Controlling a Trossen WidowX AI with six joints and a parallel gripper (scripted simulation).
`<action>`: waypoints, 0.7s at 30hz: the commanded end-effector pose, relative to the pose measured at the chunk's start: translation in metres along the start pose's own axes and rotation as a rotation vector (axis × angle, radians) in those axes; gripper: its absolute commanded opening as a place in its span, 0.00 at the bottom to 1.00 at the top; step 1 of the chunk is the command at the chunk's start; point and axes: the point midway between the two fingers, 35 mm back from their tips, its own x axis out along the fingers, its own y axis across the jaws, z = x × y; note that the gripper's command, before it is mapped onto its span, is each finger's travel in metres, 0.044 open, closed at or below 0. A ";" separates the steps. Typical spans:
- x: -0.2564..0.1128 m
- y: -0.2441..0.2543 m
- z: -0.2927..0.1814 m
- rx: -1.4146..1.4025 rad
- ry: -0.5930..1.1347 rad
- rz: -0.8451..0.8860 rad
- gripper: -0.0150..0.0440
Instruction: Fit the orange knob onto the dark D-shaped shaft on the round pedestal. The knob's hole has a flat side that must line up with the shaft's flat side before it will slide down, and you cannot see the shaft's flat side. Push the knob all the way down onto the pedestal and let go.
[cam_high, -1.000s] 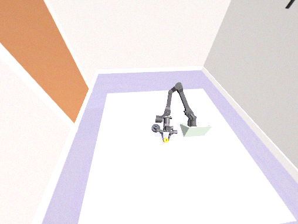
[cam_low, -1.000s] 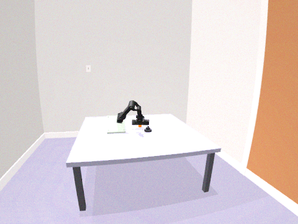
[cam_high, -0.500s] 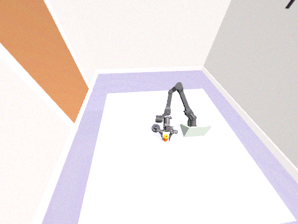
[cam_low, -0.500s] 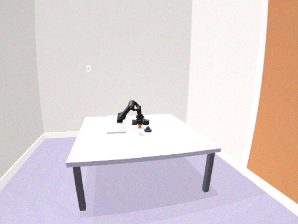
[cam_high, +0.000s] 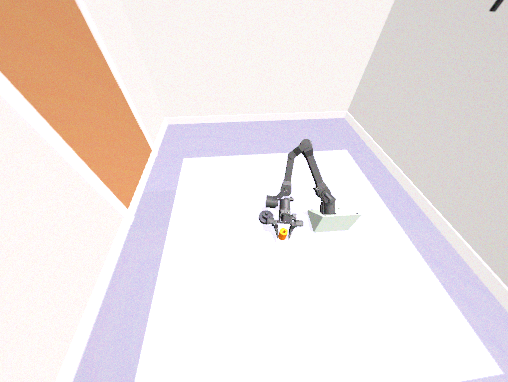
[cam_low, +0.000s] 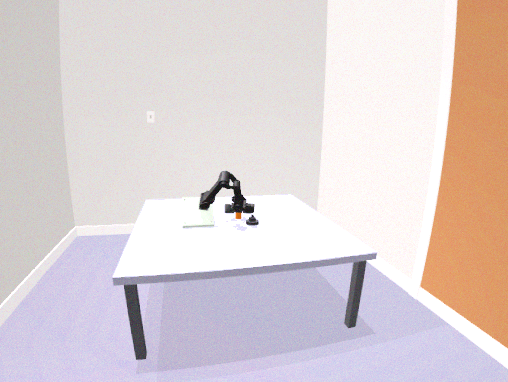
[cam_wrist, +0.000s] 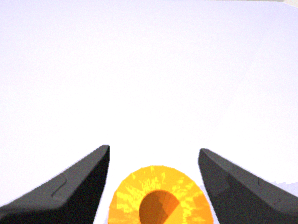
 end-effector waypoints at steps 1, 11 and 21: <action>0.000 0.000 0.000 -0.001 -0.002 -0.001 0.69; 0.000 0.000 0.000 -0.001 -0.002 -0.001 1.00; -0.032 -0.001 0.072 0.000 -0.003 -0.002 1.00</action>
